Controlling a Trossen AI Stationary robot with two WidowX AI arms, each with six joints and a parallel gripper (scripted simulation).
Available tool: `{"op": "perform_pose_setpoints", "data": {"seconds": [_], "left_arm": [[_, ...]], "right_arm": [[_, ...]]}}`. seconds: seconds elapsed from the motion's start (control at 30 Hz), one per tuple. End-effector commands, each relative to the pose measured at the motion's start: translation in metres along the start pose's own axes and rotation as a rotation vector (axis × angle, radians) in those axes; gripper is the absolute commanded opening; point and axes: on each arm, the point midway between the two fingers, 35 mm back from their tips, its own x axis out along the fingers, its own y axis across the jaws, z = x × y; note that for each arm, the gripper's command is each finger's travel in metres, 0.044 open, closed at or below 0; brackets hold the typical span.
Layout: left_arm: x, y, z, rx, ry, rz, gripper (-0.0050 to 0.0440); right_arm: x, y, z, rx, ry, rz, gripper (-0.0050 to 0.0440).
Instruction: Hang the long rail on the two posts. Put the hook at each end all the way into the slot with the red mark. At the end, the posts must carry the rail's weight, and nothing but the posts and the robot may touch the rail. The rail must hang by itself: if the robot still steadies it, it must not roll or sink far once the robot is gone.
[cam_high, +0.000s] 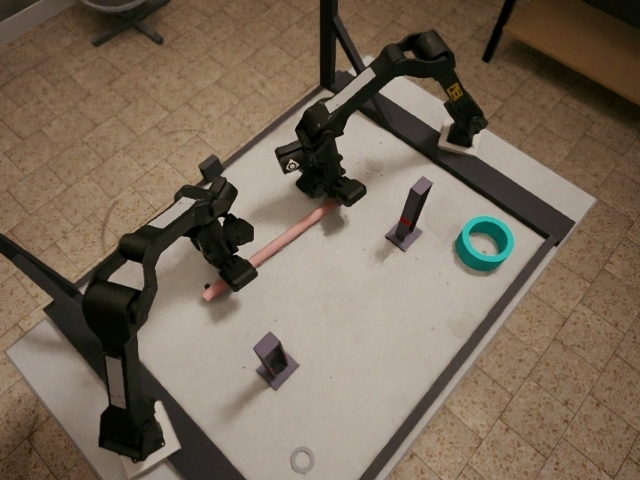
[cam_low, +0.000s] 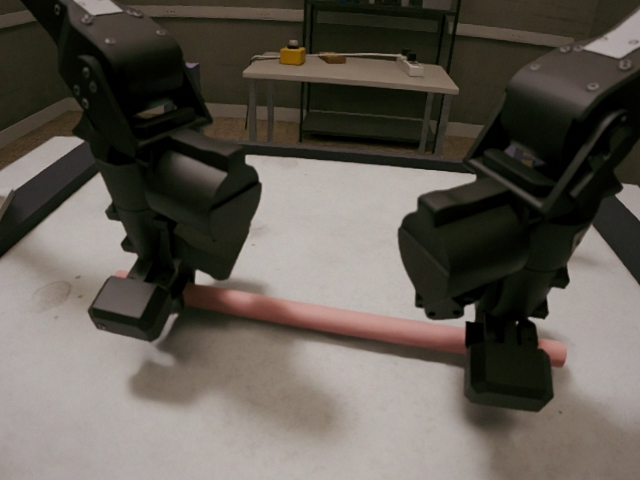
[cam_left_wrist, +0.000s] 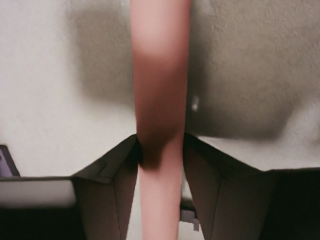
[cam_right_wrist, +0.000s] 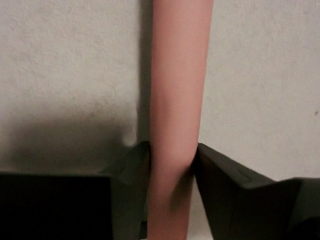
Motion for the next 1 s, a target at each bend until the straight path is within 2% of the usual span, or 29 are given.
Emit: {"op": "perform_pose_setpoints", "data": {"seconds": [0.0, 0.27, 0.7, 0.97], "left_arm": [[-0.020, 0.003, 0.004, -0.010, -0.041, -0.015, -0.0050], [-0.029, 0.003, 0.003, -0.018, -0.038, -0.016, -0.0050], [-0.072, 0.000, 0.003, -0.094, -0.009, -0.024, -0.0050], [-0.074, 0.000, 0.003, -0.119, 0.001, -0.026, -0.0050]], "right_arm": [[-0.017, -0.001, 0.003, 0.007, -0.030, 0.024, -0.0050], [-0.025, -0.006, 0.003, -0.001, -0.033, 0.024, -0.0050], [-0.057, -0.031, 0.002, -0.082, -0.065, 0.026, -0.0050], [-0.058, -0.031, 0.002, -0.082, -0.065, 0.026, -0.0050]]}}
